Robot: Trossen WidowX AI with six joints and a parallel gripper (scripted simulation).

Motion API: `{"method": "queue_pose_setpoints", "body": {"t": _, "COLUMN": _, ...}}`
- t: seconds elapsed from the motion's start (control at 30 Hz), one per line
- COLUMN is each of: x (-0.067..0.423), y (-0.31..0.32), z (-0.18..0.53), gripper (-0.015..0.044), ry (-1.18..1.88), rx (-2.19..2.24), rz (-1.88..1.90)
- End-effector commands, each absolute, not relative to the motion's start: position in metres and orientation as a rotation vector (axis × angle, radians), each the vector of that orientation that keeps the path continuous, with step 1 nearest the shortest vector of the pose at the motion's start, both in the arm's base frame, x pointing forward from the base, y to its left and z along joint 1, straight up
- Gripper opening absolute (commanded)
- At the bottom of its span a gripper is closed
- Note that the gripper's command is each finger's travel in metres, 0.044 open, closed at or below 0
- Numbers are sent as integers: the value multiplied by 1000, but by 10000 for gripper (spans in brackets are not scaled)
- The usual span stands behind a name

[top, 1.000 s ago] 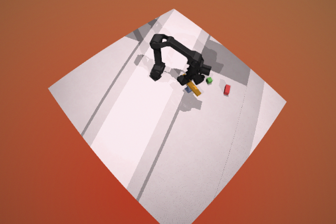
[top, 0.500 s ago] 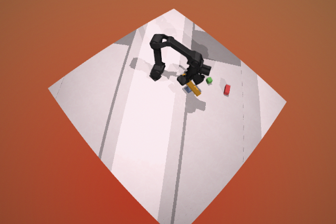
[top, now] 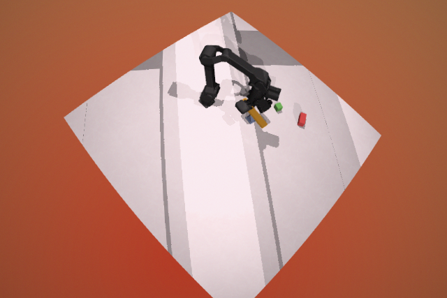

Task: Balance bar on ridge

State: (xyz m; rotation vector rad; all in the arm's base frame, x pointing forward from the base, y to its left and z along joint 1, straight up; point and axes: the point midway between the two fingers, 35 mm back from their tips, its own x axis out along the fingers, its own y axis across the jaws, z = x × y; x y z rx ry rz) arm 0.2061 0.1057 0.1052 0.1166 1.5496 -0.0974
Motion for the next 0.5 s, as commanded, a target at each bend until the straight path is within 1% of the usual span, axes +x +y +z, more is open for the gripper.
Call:
{"method": "queue_pose_setpoints", "body": {"t": 0.0, "x": 206, "y": 105, "z": 104, "gripper": 0, "ry": 1550, "rx": 114, "rz": -97}}
{"method": "queue_pose_setpoints", "body": {"t": 0.47, "x": 206, "y": 105, "z": 103, "gripper": 0, "ry": 1550, "rx": 114, "rz": -97}}
